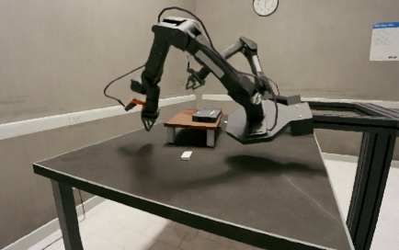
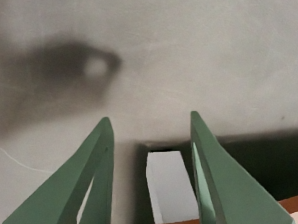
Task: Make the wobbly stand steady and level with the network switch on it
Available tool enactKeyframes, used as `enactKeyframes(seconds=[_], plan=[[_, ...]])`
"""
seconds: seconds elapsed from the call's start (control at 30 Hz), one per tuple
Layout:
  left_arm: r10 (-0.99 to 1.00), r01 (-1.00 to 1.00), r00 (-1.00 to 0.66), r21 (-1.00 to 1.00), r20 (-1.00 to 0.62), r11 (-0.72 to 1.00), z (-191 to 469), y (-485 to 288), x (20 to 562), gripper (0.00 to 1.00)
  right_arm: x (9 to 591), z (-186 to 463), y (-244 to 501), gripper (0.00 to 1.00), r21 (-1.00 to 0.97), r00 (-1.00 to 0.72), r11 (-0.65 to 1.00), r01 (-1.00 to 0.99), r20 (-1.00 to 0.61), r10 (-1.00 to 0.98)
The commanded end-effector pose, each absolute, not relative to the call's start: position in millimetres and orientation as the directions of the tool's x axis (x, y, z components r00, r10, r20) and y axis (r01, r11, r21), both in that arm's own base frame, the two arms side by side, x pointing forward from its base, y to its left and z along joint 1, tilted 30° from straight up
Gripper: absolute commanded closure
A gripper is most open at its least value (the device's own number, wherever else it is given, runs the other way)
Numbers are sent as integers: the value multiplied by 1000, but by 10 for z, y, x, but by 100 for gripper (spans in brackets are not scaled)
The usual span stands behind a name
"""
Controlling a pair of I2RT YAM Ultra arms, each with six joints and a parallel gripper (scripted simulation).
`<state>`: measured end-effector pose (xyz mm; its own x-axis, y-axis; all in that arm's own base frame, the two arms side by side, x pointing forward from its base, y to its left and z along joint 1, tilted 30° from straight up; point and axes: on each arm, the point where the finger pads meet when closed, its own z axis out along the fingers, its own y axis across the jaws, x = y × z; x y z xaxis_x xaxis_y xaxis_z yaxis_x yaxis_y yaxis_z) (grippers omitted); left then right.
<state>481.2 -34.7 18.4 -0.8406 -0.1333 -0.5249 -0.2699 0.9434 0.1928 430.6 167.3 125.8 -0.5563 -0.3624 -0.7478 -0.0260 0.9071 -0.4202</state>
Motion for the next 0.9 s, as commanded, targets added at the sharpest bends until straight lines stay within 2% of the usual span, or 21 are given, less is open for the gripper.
enactKeyframes(seconds=[0.0,0.03,0.13,0.23,0.3,0.33,0.43,0.53,0.63,0.7,0.8,0.87], plan=[[-378,-498,-718,53,-585,865,379,-112,4619,57,4397,1628,1630,0,-287,-502,955,-76,-816,-286],[-421,-534,-691,22,-588,845,379,-127,4591,57,4324,1506,1576,0,-302,-541,948,-100,-783,-306],[-548,-657,-601,-32,-581,753,392,96,4364,57,4537,2227,1407,0,-193,-409,981,-33,-893,-190],[-586,-689,-567,-57,-578,723,392,138,4303,57,4534,2285,1360,0,-177,-402,983,-40,-898,-178],[-646,-739,-507,-98,-571,667,391,194,4191,57,4426,2097,1203,0,-182,-451,982,-52,-873,-186],[-679,-775,-471,-105,-563,624,382,308,4096,57,4484,2419,1145,0,-148,-389,989,-33,-909,-149],[-776,-868,-336,-145,-534,475,344,505,3775,57,4431,2640,927,0,-97,-336,995,-35,-936,-103],[-835,-909,-197,-224,-514,352,346,629,3593,57,4387,3121,759,0,-50,-245,998,-47,-968,-60],[-874,-940,-52,-273,-483,207,311,749,3330,57,4252,3226,563,0,-28,-210,998,-55,-977,-39],[-886,-954,43,-283,-462,101,262,830,3092,57,4164,3641,447,0,-12,-116,998,-60,-993,-19],[-888,-953,91,-297,-451,53,246,867,3004,57,4107,3689,391,0,-10,-100,998,-64,-995,-16],[-883,-929,216,-365,-416,-55,245,910,2933,57,4012,3566,306,0,-8,-137,997,-71,-990,-18]])
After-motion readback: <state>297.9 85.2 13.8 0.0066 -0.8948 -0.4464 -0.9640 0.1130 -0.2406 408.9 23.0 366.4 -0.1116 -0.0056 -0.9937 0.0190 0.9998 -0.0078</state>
